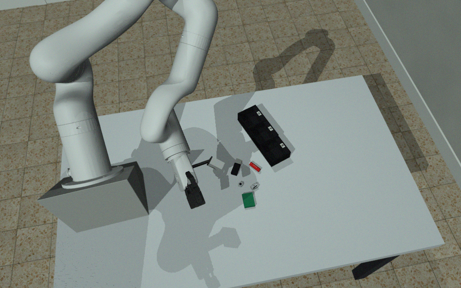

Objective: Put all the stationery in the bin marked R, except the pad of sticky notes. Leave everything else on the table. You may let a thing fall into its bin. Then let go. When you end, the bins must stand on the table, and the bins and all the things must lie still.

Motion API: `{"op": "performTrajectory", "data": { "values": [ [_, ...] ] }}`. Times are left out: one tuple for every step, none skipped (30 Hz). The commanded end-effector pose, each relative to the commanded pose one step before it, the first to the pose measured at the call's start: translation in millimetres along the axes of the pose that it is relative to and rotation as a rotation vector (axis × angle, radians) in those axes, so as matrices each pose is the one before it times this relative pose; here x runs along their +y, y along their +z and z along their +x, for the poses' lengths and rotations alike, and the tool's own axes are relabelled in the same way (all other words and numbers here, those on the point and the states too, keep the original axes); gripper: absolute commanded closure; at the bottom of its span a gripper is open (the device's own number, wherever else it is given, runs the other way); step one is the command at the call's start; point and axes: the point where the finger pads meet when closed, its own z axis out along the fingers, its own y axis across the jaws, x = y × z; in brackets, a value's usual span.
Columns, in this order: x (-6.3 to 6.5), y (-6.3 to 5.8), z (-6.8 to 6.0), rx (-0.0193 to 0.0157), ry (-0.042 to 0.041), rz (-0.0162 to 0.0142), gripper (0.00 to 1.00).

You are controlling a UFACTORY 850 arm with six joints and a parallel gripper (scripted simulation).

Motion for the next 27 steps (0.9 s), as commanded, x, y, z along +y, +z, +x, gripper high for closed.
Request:
{"op": "performTrajectory", "data": {
  "values": [
    [0.39,-0.03,0.18,0.00040,0.00067,-0.00055,0.00],
    [0.00,0.00,0.00,0.00000,0.00000,0.00000,0.00],
    [0.00,0.00,0.00,0.00000,0.00000,0.00000,0.00],
    [0.00,0.00,0.00,0.00000,0.00000,0.00000,0.00],
    [0.00,0.00,0.00,0.00000,0.00000,0.00000,0.00],
    [0.00,0.00,0.00,0.00000,0.00000,0.00000,0.00],
    [0.00,0.00,0.00,0.00000,0.00000,0.00000,0.00],
    [0.00,0.00,0.00,0.00000,0.00000,0.00000,0.00],
    [0.00,0.00,0.00,0.00000,0.00000,0.00000,0.00],
    [0.00,0.00,0.00,0.00000,0.00000,0.00000,0.00],
    [0.00,0.00,0.00,0.00000,0.00000,0.00000,0.00],
    [0.00,0.00,0.00,0.00000,0.00000,0.00000,0.00],
    [0.00,0.00,0.00,0.00000,0.00000,0.00000,0.00],
    [0.00,0.00,0.00,0.00000,0.00000,0.00000,0.00],
    [0.00,0.00,0.00,0.00000,0.00000,0.00000,0.00],
    [0.00,0.00,0.00,0.00000,0.00000,0.00000,0.00],
    [0.00,0.00,0.00,0.00000,0.00000,0.00000,0.00],
    [7.65,-3.15,-0.87,0.00004,0.00001,-0.00003,0.93],
    [7.65,-3.15,-0.87,0.00004,0.00001,-0.00004,0.93],
    [7.66,-3.15,-0.88,0.00004,0.00000,-0.00004,0.93],
    [7.67,-3.15,-0.87,0.00004,0.00000,-0.00004,0.93],
    [3.81,-1.56,-0.42,0.00001,0.00000,-0.00001,0.93],
    [0.02,0.00,0.01,-0.00001,0.00000,0.00001,0.93],
    [-0.30,-3.04,7.78,-0.00290,0.01269,0.04824,0.93],
    [6.67,2.87,-4.06,-0.01122,-0.01014,-0.04764,0.93],
    [7.73,1.84,-2.50,-0.02026,-0.01061,-0.04448,0.93],
    [7.65,2.17,-2.48,-0.02029,-0.01062,-0.04448,0.93]
  ]
}}
